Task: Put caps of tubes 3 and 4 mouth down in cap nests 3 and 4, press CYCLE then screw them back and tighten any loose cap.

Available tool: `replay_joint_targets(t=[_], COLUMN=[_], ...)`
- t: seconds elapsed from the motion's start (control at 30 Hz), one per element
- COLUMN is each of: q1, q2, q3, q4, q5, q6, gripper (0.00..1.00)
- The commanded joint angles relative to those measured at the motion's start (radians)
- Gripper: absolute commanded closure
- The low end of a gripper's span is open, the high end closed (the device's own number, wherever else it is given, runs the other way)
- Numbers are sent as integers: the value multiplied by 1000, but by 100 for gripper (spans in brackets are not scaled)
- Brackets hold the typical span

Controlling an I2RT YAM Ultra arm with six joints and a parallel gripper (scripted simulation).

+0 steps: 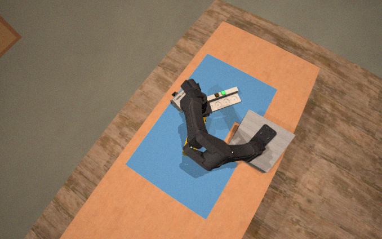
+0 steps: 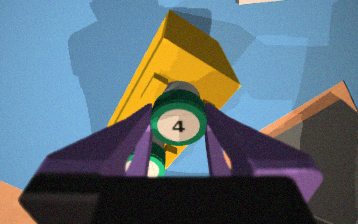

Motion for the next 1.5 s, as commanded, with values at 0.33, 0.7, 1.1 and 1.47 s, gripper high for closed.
replay_joint_targets(t=[0.33, 0.7, 1.1, 1.47], q1=[-15, -17, -17, -18], q2=[-6, -7, -7, -8], q3=[2, 5, 4, 4], q4=[2, -3, -3, -4], q5=[0, 0, 0, 0], q6=[67, -135, -575, -721], gripper=[51, 51, 51, 51])
